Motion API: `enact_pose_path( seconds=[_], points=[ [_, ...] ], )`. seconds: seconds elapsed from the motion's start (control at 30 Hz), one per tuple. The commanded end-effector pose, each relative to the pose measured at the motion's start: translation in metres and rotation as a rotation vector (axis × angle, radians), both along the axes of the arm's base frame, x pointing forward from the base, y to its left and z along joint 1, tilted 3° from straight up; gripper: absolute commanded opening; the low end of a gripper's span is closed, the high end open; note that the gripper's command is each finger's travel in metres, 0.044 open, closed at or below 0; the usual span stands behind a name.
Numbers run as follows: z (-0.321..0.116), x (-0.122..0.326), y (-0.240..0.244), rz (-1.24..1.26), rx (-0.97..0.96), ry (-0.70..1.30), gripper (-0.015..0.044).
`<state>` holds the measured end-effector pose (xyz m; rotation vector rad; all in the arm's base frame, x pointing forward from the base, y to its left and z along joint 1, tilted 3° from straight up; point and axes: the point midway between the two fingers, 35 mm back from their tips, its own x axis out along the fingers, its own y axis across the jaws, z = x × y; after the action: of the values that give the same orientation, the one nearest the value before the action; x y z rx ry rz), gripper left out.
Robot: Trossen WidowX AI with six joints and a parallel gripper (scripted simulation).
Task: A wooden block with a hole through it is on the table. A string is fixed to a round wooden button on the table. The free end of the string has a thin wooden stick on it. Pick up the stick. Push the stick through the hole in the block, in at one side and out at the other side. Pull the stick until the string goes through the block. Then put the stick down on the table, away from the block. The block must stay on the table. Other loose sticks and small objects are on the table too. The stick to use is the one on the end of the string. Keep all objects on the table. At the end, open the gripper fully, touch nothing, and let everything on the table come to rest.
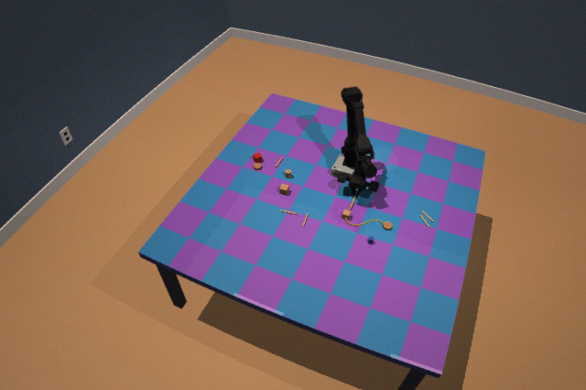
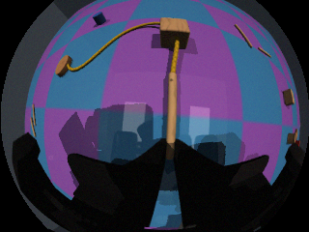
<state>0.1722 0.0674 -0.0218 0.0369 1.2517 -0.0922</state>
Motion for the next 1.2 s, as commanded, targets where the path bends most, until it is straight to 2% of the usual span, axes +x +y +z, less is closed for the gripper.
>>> enact_pose_path(
  seconds=[0.0,0.83,1.1,1.17],
  points=[
    [-0.002,-0.003,0.0,-0.004,0.0,0.016,0.0],
    [-0.002,-0.003,0.0,-0.004,0.0,0.016,0.0],
    [0.008,0.002,0.002,0.001,0.002,0.0,0.021],
    [0.032,0.006,0.005,0.004,0.008,-0.001,0.021]
  ],
)
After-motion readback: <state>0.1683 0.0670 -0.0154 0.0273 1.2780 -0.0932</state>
